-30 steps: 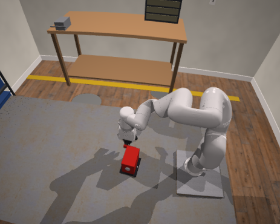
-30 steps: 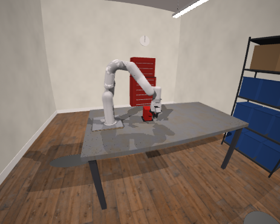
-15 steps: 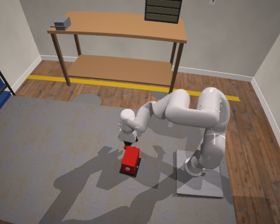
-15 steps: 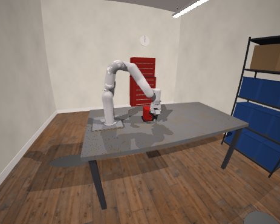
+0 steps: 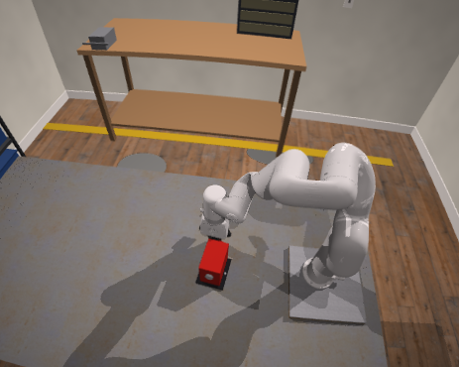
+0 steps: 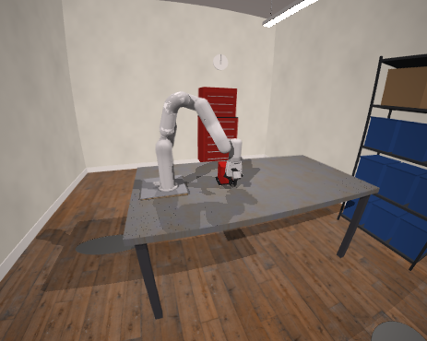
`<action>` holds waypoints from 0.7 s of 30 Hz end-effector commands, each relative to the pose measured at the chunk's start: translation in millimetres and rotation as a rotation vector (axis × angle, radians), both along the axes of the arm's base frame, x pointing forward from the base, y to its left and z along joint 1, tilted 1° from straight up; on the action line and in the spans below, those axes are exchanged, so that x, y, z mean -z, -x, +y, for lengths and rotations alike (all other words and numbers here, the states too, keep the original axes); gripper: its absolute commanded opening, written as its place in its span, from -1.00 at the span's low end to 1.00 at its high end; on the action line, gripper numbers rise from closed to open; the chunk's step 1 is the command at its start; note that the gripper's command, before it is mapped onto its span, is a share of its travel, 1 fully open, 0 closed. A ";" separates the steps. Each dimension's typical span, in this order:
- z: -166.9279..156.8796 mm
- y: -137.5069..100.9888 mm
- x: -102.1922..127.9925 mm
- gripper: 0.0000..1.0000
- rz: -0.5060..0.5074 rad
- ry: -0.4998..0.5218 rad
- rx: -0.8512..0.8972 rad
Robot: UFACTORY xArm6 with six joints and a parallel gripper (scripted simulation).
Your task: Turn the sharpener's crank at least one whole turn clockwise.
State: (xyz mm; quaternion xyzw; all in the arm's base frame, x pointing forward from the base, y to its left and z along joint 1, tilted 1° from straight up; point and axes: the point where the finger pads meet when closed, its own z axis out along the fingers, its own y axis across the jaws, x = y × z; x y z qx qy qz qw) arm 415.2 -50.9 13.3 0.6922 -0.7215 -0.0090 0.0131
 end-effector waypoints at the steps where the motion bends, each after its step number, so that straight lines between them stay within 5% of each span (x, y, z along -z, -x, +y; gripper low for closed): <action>1: 0.2 6.4 3.3 -1.00 -0.007 0.001 0.000; 21: 0.8 22.0 7.4 -1.00 -0.007 0.001 0.000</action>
